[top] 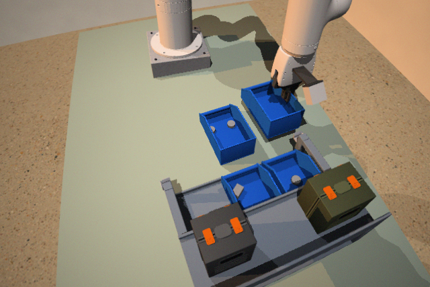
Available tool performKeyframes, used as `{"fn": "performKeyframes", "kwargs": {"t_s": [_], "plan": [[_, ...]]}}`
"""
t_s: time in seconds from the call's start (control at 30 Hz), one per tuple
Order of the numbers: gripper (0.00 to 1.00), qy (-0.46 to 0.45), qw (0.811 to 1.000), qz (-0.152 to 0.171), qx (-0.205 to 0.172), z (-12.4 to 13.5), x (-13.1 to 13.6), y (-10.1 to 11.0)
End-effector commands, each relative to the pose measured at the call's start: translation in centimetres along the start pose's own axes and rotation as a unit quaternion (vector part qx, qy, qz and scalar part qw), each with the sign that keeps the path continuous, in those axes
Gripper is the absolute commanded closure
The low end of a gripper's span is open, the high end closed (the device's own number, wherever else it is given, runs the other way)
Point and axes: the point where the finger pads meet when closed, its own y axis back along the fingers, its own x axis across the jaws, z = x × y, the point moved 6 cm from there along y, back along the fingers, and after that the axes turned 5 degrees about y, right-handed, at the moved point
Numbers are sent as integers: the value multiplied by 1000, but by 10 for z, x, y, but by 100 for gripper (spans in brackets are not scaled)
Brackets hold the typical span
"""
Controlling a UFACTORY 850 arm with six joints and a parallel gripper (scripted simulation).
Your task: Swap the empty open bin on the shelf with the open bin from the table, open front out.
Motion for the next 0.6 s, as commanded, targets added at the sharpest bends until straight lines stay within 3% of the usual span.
{"fn": "performKeyframes", "kwargs": {"t_s": [0.0,0.27,0.57], "plan": [[100,0,1000,-1,1,-1,0,-15],[100,0,1000,-1,1,-1,-1,-34],[100,0,1000,-1,1,-1,-1,-41]]}}
